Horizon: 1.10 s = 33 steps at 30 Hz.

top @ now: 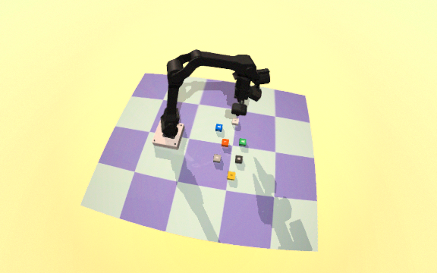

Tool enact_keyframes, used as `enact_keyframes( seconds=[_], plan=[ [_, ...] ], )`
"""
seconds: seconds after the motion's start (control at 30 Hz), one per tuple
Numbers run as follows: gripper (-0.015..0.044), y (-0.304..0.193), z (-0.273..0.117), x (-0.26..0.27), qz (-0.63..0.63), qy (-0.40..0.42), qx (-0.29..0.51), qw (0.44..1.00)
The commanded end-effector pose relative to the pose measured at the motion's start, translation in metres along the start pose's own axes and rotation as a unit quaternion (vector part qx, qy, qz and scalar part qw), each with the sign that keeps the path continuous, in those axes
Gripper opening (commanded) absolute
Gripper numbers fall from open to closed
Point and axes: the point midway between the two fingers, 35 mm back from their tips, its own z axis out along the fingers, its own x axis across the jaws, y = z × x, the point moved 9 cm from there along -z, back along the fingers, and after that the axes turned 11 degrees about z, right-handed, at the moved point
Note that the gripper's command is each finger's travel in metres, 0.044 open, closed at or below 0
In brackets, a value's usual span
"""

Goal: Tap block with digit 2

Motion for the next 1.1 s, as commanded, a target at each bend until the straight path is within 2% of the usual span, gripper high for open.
enact_keyframes(
  seconds=[0.0,0.3,1.07],
  plan=[
    [0.04,0.002,0.0,-0.002,0.002,-0.001,0.001,1.0],
    [0.04,0.062,-0.001,-0.099,0.002,-0.006,-0.003,1.0],
    [0.04,0.064,-0.001,-0.104,0.002,-0.007,-0.003,1.0]
  ],
)
